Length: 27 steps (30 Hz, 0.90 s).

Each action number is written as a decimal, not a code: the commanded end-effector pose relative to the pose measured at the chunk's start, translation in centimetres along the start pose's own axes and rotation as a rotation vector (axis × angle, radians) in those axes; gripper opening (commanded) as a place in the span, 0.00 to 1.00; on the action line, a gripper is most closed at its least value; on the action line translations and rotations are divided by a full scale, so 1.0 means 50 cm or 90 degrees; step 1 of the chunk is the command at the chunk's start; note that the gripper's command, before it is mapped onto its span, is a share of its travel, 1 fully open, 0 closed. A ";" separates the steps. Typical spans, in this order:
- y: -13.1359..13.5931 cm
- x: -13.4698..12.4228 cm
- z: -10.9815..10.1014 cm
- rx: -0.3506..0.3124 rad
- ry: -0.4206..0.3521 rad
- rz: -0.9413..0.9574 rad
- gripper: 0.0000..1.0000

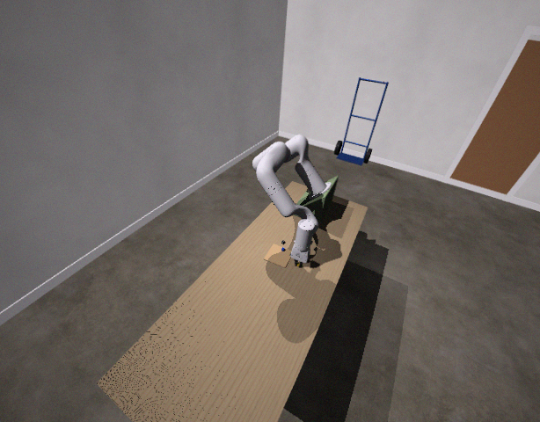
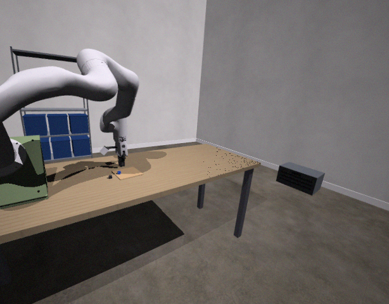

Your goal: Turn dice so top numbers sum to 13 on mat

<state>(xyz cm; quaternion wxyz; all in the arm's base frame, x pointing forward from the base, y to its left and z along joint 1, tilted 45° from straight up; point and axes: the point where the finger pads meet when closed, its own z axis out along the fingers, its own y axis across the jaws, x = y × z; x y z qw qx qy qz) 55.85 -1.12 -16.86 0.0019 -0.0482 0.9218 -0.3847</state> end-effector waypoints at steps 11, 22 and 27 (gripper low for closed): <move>0.000 -0.002 -0.002 0.000 -0.001 0.000 0.11; 0.000 -0.002 -0.005 0.000 -0.001 0.000 0.11; 0.000 -0.002 -0.023 0.000 -0.001 0.000 0.11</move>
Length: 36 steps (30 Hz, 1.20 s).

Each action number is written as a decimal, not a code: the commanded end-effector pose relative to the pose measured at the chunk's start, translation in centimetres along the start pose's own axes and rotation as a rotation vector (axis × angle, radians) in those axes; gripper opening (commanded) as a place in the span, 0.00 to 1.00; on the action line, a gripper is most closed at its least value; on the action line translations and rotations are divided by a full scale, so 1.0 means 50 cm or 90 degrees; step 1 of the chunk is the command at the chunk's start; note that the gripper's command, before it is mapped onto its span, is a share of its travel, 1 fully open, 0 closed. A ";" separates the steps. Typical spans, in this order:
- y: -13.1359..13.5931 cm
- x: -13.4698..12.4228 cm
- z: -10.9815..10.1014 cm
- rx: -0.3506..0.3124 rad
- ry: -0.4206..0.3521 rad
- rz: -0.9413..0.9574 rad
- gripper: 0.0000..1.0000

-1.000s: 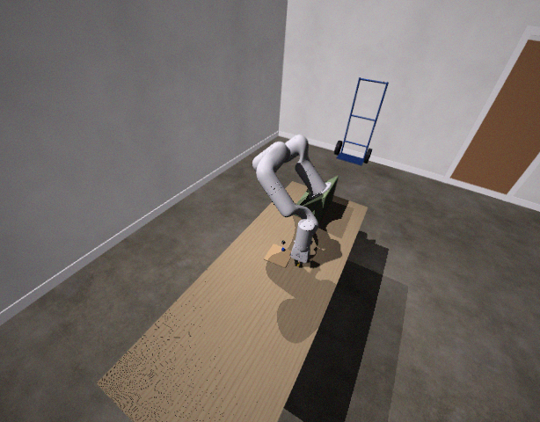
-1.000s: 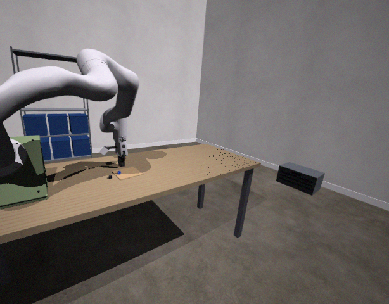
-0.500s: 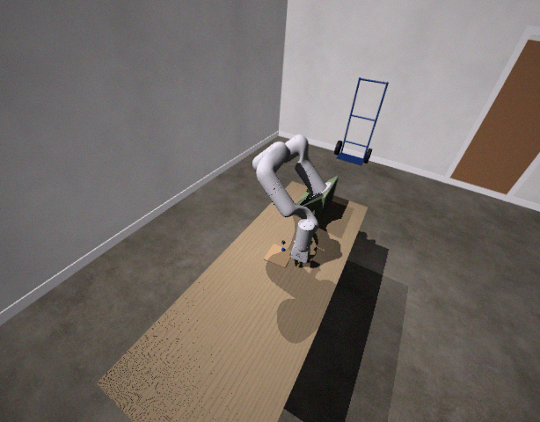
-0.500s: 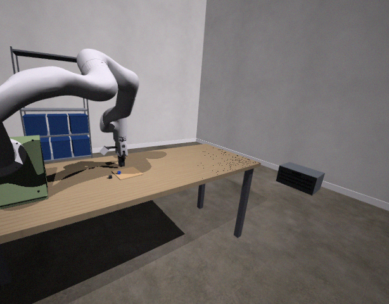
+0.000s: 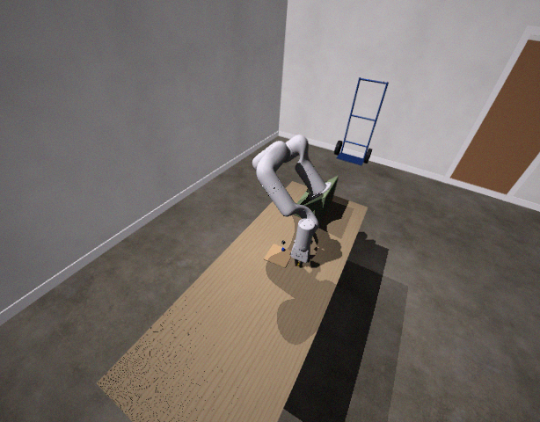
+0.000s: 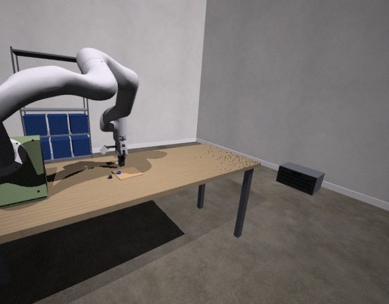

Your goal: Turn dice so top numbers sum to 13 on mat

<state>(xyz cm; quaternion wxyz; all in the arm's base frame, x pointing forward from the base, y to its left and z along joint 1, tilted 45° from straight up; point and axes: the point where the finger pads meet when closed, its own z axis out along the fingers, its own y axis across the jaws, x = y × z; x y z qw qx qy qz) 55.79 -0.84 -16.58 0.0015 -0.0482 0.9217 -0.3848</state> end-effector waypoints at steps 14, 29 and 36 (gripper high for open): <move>0.000 -0.002 -0.173 0.000 -0.001 0.001 0.11; -0.056 -0.001 -0.196 -0.001 -0.001 0.017 0.11; -0.209 0.018 -0.201 0.000 -0.001 0.064 0.11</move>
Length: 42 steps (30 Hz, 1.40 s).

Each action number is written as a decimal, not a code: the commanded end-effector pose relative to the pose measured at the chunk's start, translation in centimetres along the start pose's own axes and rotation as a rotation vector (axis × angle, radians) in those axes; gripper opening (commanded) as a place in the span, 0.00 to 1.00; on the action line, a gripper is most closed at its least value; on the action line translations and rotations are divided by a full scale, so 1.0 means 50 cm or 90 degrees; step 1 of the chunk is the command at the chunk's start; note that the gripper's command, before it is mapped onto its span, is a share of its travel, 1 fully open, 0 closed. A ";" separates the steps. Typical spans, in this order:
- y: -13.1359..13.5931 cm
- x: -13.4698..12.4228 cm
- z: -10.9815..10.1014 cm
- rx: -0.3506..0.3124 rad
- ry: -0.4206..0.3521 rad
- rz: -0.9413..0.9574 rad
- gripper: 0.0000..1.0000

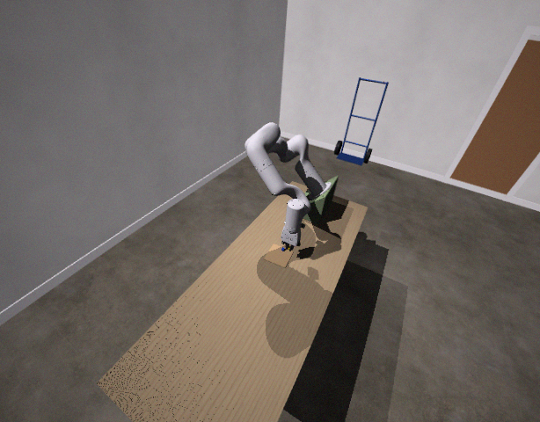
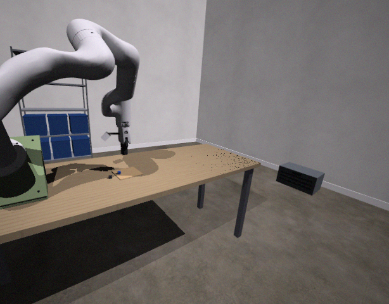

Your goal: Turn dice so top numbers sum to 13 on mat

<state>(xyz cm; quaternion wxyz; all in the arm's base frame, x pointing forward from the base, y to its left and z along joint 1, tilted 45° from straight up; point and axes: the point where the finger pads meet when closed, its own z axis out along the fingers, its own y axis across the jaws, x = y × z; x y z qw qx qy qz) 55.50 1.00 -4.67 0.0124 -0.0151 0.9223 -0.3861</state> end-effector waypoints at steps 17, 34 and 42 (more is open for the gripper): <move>-0.121 0.012 -0.006 -0.002 -0.005 0.036 0.11; -0.121 0.010 0.087 -0.003 -0.005 0.036 0.11; -0.121 0.009 0.157 -0.003 -0.005 0.036 0.11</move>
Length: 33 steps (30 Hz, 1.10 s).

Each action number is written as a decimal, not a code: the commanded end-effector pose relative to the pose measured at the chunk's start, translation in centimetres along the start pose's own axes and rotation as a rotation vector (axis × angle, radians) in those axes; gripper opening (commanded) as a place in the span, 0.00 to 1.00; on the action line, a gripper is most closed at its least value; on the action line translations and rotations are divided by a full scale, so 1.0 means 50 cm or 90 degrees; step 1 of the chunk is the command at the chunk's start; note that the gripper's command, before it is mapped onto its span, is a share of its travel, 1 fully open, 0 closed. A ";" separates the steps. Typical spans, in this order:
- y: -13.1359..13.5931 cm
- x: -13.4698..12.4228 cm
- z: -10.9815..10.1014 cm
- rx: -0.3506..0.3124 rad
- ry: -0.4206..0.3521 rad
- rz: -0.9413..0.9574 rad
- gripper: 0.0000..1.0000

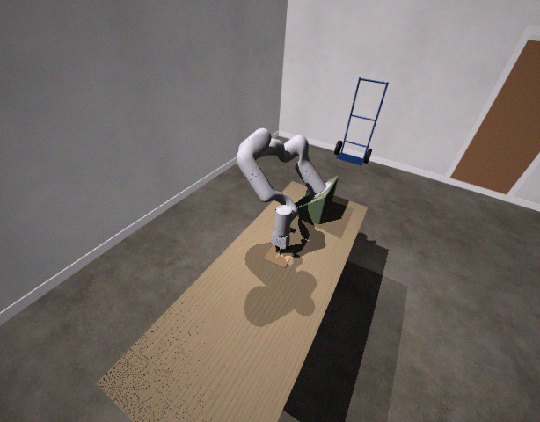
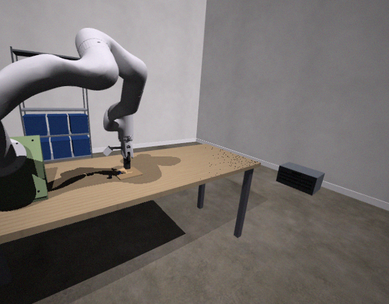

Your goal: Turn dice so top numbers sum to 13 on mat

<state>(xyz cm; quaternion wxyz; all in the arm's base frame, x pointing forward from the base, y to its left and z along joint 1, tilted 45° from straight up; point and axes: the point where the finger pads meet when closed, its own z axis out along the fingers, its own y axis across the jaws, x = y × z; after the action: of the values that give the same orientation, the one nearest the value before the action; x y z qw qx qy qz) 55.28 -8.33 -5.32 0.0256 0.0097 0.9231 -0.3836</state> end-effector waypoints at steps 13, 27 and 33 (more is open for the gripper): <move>0.000 -0.003 0.042 0.000 -0.001 0.000 0.11; 0.000 -0.003 0.042 0.000 -0.001 0.000 0.11; 0.000 -0.003 0.042 0.000 -0.001 0.000 0.11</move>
<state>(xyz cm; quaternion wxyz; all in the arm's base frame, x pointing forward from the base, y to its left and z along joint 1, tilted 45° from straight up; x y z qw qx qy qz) 55.45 -9.88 -6.86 0.0261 0.0097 0.9231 -0.3837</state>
